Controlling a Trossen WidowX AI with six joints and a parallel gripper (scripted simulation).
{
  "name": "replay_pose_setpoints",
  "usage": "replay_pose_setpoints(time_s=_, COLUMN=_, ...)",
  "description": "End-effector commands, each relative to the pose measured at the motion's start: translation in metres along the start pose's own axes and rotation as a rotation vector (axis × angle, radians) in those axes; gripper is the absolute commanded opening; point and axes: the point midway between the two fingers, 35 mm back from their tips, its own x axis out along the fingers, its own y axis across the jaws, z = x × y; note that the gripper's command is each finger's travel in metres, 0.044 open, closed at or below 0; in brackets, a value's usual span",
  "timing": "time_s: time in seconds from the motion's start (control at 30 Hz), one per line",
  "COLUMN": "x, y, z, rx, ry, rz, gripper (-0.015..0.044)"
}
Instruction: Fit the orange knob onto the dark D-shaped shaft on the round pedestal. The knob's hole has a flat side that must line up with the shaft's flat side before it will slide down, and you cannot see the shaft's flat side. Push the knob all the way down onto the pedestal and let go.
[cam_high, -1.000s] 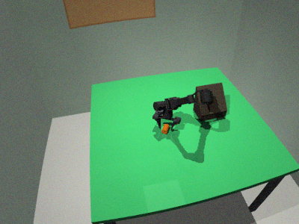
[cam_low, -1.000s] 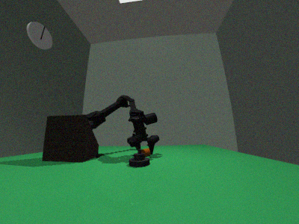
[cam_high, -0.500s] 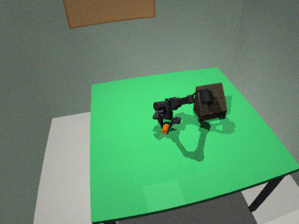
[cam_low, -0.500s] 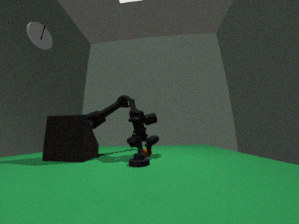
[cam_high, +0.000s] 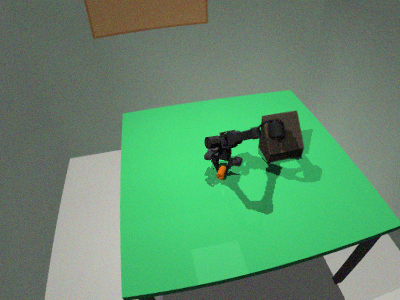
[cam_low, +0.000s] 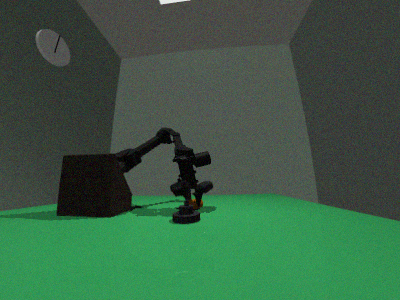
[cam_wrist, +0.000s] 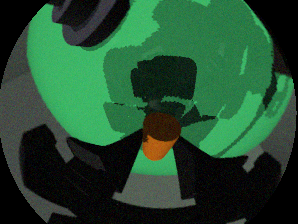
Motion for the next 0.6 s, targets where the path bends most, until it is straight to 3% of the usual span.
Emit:
replay_pose_setpoints(time_s=0.0, x=-0.001, y=0.001, z=-0.004, rx=-0.012, ry=-0.058, rz=0.004, gripper=0.0179)
replay_pose_setpoints(time_s=0.57, x=-0.006, y=0.000, z=-0.023, rx=-0.013, ry=-0.357, rz=0.003, gripper=0.0179)
